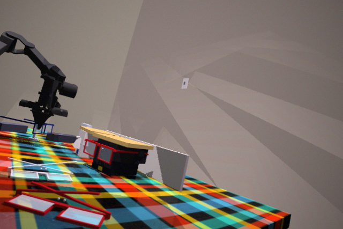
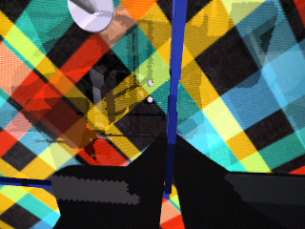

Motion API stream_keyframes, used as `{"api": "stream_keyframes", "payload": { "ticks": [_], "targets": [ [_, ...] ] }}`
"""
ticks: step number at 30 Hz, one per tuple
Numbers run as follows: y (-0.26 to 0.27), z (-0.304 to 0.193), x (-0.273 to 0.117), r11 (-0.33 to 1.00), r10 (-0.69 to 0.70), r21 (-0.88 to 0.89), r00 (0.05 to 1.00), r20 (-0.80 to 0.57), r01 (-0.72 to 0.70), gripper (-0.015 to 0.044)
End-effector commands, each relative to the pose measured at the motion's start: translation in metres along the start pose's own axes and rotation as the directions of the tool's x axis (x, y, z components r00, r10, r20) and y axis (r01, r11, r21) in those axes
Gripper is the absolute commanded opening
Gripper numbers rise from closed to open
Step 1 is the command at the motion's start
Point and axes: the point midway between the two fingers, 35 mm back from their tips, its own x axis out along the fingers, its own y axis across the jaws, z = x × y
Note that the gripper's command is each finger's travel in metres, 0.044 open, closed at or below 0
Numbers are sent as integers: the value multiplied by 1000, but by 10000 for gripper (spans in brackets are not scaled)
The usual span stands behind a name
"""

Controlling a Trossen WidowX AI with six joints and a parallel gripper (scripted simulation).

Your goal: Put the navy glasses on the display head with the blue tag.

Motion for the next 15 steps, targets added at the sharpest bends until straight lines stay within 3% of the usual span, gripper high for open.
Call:
{"api": "stream_keyframes", "payload": {
  "ticks": [1,15],
  "targets": [
    [1,4,0,1000,3,3,1000,0,-3,0],
    [0,8,-59,1000,2,3,1000,-2,-2,0]
  ]
}}
